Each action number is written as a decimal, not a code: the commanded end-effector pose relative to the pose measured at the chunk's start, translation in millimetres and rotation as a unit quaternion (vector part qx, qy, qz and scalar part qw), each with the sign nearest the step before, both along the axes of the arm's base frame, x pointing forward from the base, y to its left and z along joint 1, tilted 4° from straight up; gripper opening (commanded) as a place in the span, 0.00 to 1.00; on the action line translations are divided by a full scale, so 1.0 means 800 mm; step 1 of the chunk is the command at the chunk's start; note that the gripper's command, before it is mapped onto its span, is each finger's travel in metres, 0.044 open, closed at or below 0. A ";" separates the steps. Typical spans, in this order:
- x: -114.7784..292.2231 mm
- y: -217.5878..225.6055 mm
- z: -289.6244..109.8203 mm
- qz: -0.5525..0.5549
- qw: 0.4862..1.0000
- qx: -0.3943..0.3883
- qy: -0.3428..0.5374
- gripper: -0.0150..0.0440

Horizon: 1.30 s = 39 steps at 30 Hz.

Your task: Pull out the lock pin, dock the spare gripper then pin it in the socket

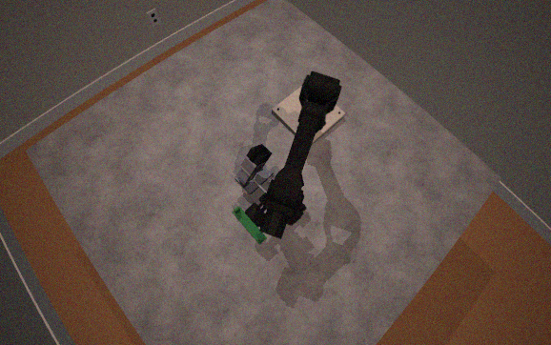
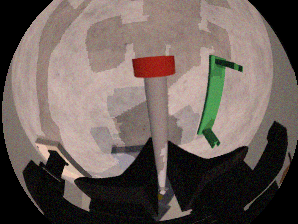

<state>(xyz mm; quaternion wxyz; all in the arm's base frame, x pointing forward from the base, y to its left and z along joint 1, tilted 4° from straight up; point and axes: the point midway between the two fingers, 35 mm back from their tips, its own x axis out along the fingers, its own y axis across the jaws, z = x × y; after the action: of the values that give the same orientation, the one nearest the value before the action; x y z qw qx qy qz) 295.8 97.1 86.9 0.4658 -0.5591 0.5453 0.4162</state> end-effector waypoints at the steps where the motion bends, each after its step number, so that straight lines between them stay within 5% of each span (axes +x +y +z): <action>1: -0.001 -0.003 0.002 0.002 1.000 0.002 -0.001 0.25; 39: -0.001 -0.044 0.000 0.002 1.000 0.003 0.016 0.25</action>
<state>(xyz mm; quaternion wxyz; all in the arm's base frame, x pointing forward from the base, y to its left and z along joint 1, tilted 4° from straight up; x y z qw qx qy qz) 294.8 63.9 85.2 0.4547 -0.5522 0.5537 0.4264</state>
